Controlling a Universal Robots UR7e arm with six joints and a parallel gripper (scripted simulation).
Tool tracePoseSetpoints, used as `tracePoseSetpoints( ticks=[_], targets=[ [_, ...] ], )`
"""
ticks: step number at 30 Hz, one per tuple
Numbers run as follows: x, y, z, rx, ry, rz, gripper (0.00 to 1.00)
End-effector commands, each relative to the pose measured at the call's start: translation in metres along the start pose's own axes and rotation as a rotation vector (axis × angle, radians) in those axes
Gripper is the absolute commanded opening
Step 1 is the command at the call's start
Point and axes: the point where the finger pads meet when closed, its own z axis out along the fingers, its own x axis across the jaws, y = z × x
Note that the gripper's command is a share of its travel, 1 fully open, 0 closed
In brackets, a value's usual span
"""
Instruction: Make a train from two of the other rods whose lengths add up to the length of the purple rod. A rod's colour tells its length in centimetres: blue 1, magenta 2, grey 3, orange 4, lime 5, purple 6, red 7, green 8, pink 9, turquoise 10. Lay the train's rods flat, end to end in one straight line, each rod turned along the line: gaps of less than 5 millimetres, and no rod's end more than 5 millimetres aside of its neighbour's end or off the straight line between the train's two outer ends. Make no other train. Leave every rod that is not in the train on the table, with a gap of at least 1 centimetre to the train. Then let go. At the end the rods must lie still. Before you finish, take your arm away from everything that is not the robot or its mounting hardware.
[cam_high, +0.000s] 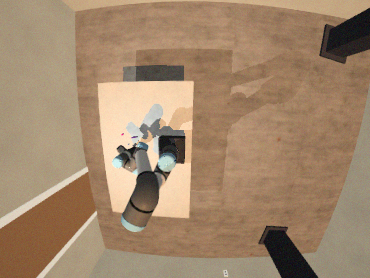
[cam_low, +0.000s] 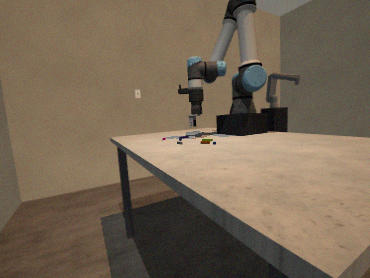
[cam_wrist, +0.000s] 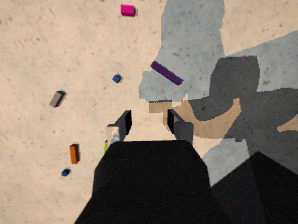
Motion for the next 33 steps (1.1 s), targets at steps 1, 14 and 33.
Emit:
tracePoseSetpoints(
  ticks=[1, 14, 33],
  targets=[
    [0.0, 0.0, 0.0, 0.001, 0.0, 0.0, 1.0],
    [-0.008, 0.001, 0.0, 0.001, -0.001, -0.095, 1.0],
    [-0.055, 0.015, 0.0, 0.002, -0.001, -0.699, 1.0]
  ],
)
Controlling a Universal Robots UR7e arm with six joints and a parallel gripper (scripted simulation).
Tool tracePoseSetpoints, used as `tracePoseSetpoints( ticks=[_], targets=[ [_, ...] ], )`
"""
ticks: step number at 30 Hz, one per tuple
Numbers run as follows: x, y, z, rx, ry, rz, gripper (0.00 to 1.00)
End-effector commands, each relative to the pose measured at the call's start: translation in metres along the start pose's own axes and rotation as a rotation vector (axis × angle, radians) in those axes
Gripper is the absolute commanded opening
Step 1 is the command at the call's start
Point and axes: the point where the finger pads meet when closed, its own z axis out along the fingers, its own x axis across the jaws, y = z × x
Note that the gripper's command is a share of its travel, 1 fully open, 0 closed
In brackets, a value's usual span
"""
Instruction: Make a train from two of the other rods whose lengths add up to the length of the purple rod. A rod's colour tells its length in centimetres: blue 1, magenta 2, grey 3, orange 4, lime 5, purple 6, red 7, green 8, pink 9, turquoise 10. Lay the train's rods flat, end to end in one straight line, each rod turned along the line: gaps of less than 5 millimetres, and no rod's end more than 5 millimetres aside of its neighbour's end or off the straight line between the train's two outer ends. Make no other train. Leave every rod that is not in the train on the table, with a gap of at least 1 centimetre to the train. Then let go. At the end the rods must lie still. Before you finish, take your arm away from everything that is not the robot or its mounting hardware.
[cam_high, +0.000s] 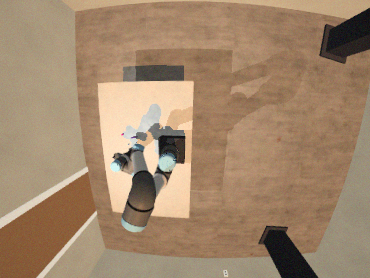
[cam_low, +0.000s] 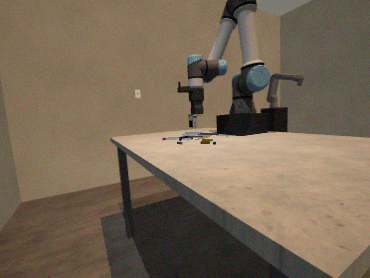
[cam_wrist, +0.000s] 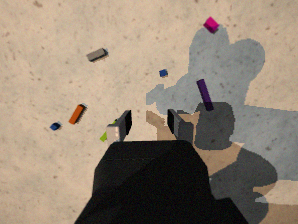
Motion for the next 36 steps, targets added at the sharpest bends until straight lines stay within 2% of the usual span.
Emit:
tracePoseSetpoints(
  ticks=[1, 10, 12, 24, 36],
  targets=[
    [-0.013, -0.003, 0.0, 0.002, -0.004, -0.167, 1.0],
    [-0.038, -0.005, 0.0, 0.002, -0.004, -0.468, 1.0],
    [-0.038, -0.005, 0.0, 0.002, -0.004, -0.468, 1.0],
    [-0.073, -0.001, 0.001, 0.003, -0.003, -0.893, 1.0],
    [-0.082, 0.0, 0.001, 0.003, -0.003, -1.005, 1.0]
  ],
)
